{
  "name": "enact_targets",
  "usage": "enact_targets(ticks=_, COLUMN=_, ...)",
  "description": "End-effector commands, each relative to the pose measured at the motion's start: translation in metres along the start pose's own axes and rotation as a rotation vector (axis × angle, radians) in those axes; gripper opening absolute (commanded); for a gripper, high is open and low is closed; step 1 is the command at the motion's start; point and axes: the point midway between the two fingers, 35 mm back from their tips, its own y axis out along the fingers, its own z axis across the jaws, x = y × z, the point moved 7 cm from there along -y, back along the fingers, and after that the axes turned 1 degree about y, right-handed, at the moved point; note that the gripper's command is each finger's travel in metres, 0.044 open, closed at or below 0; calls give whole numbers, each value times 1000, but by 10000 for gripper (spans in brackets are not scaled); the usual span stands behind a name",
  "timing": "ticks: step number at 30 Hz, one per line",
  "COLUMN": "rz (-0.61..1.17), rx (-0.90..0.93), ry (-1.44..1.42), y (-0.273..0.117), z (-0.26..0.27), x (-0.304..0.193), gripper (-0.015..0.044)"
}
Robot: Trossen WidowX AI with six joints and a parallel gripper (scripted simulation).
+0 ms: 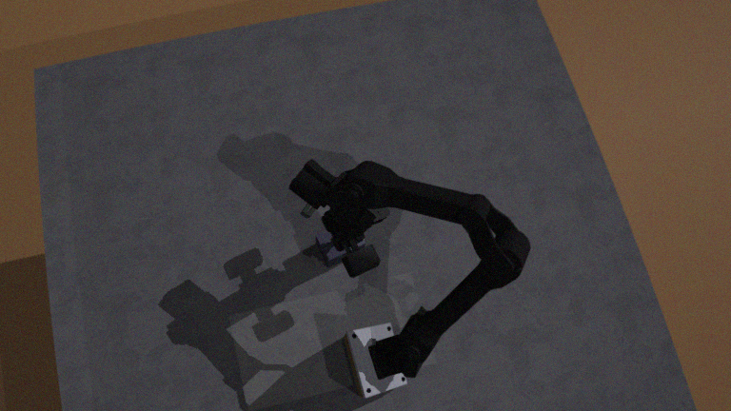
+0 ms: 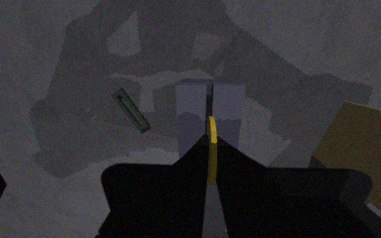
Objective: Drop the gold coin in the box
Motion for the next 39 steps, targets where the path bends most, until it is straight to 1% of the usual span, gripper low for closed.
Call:
enact_targets(ticks=1, rz=-5, rx=-6, ry=-6, y=3, z=-1, x=0, gripper=0)
enact_targets(ticks=32, rz=-5, rx=-6, ry=-6, y=9, z=-2, x=0, gripper=0)
enact_targets(ticks=38, rz=0, rx=0, ry=0, y=6, z=0, x=0, gripper=158)
enact_targets(ticks=39, rz=0, rx=0, ry=0, y=6, z=0, x=0, gripper=161)
